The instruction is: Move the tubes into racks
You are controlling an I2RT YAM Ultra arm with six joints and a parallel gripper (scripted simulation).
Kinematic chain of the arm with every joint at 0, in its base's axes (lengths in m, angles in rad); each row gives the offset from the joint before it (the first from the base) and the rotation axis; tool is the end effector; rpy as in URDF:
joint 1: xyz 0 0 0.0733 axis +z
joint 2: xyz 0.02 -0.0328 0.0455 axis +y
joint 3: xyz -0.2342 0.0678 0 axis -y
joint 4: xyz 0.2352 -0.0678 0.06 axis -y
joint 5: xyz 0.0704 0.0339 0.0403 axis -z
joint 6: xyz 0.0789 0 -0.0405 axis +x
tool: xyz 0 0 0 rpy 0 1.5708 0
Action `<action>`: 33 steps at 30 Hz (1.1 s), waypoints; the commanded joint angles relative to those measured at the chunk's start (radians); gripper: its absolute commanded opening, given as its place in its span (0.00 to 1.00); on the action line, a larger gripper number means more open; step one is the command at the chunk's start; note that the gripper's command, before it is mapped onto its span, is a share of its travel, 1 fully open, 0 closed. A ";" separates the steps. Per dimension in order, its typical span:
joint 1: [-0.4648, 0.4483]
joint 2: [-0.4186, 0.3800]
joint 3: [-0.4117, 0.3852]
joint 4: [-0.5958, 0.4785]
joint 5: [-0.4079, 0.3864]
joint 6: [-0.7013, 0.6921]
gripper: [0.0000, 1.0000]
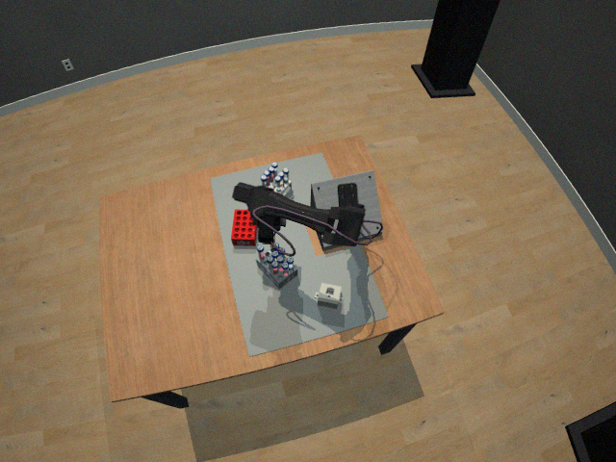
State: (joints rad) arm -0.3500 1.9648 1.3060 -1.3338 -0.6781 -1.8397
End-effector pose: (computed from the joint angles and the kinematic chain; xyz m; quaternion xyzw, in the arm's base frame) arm 0.2789 -0.0480 0.1183 -0.5739 0.7252 0.3245 0.1986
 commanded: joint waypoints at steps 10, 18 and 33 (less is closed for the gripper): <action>-0.003 -0.026 -0.027 0.024 -0.020 0.016 0.00; 0.004 -0.027 -0.034 0.029 -0.022 0.021 0.00; 0.021 -0.028 -0.035 0.059 -0.027 0.035 0.00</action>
State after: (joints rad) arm -0.3286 1.9629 1.2732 -1.2907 -0.6849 -1.8153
